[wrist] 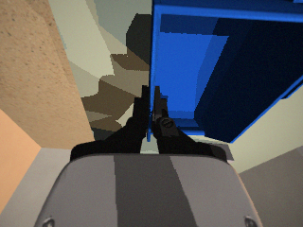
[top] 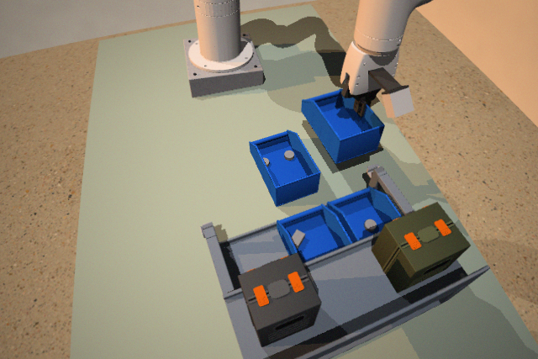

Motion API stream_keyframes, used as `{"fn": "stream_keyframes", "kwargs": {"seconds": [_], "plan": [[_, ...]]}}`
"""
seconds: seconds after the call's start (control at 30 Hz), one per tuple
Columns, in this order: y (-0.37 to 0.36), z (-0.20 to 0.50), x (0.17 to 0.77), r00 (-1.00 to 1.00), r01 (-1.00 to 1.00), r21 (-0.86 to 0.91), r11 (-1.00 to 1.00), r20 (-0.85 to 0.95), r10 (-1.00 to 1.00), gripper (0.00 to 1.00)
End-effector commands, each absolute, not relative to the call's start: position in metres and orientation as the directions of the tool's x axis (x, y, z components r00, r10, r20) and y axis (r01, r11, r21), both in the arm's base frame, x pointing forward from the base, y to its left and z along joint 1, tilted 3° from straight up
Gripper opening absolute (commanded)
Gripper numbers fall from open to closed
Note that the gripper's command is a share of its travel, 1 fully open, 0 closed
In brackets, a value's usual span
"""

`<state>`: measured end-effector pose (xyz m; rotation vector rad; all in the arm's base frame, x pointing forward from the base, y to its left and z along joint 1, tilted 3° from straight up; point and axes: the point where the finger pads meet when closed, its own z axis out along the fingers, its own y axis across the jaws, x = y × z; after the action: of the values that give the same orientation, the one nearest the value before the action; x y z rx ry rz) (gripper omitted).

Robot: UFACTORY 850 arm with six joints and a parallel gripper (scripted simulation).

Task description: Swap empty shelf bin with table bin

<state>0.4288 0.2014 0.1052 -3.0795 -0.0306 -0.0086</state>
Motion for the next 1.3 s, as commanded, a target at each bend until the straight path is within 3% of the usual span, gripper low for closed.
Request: {"fn": "stream_keyframes", "kwargs": {"seconds": [0.0, 1.27], "plan": [[0.204, 0.106, 0.429, 1.000, 0.020, -0.060, -0.998, 0.008, 0.019, 0.00], [0.207, 0.057, 0.430, 1.000, 0.020, -0.060, -0.998, 0.008, 0.019, 0.00]]}}
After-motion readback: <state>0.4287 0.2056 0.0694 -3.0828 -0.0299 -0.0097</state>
